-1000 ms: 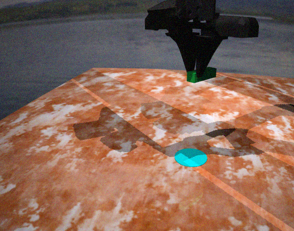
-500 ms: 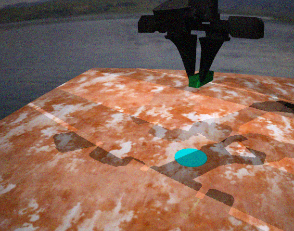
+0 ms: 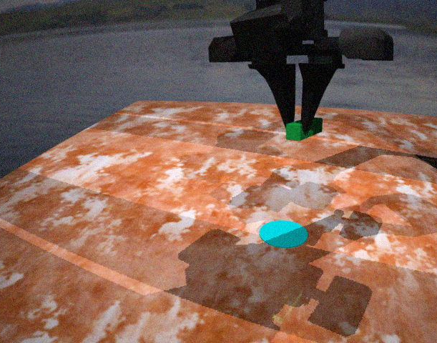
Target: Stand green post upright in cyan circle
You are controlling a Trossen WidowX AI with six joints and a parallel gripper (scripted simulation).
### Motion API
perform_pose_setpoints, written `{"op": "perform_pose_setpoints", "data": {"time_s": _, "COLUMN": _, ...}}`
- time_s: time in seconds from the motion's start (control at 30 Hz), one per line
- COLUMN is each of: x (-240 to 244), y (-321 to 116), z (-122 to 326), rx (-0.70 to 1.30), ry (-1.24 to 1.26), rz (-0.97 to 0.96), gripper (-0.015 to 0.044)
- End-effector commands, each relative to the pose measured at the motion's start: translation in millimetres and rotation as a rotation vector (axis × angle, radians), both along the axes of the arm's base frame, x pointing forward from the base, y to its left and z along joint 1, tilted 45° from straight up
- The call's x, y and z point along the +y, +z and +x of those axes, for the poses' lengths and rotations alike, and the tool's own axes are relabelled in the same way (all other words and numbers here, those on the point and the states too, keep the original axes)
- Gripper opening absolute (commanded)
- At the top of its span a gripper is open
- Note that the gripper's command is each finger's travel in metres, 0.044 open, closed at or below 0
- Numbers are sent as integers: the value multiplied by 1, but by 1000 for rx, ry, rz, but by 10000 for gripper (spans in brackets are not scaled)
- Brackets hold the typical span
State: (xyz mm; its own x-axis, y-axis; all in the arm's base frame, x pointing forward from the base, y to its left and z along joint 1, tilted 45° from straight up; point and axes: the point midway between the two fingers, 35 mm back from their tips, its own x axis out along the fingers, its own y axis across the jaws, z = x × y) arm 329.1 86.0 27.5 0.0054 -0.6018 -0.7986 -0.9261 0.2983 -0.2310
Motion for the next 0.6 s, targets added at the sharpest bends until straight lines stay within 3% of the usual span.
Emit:
{"op": "perform_pose_setpoints", "data": {"time_s": 0.0, "x": -2, "y": -3, "z": -2, "rx": 13, "ry": -9, "rz": 30, "gripper": 23}}
{"op": "perform_pose_setpoints", "data": {"time_s": 0.57, "x": -7, "y": -11, "z": -5, "rx": 39, "ry": -32, "rz": 154, "gripper": 23}}
